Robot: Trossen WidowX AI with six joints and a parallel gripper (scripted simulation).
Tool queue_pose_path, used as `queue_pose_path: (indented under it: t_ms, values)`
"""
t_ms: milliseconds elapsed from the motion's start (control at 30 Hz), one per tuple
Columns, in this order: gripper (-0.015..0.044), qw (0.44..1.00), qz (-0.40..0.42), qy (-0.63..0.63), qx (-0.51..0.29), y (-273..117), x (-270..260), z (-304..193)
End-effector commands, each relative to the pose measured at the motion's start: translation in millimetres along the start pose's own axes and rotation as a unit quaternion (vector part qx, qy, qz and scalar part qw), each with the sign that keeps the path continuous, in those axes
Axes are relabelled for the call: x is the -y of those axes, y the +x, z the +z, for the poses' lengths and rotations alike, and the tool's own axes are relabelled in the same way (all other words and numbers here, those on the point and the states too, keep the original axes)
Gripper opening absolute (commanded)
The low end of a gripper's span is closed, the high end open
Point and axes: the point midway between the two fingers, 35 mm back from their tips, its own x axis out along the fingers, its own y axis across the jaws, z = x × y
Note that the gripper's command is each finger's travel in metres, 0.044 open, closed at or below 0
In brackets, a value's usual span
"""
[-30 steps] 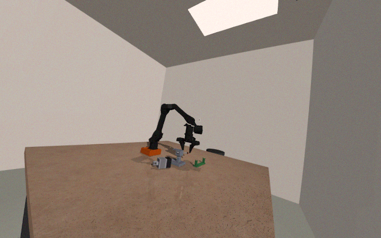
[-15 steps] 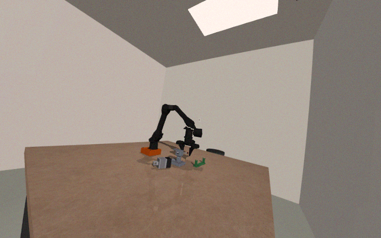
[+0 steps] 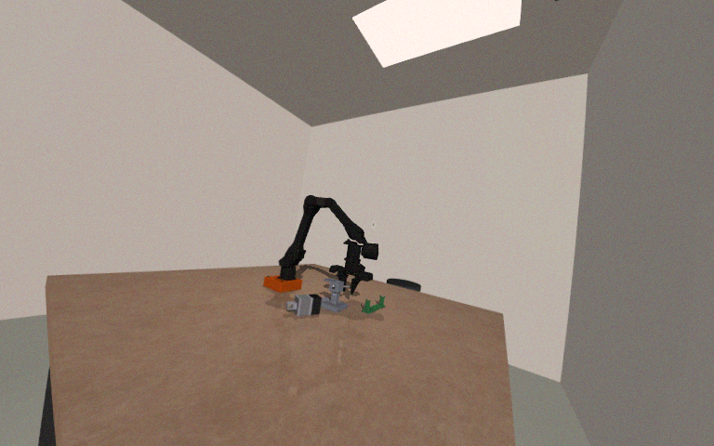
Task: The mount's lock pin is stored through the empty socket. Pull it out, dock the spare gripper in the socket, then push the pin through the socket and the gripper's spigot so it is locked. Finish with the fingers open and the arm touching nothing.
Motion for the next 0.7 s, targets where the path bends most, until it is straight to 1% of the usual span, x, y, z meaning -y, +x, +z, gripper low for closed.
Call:
queue_pose_path:
  t_ms: [0,100,167,433,667]
  values:
    - [0.009,1.0,0.0,0.003,0.003,0.5,0.2,0.9]
    - [0.0011,1.0,0.0,0.003,0.003,0.5,0.2,0.9]
    - [0.0,1.0,0.0,0.003,0.003,0.5,0.2,0.9]
    - [0.0,1.0,0.0,0.003,0.004,0.4,0.0,1.0]
    - [0.0,0.999,0.001,0.004,0.05,-5.6,0.3,3.7]
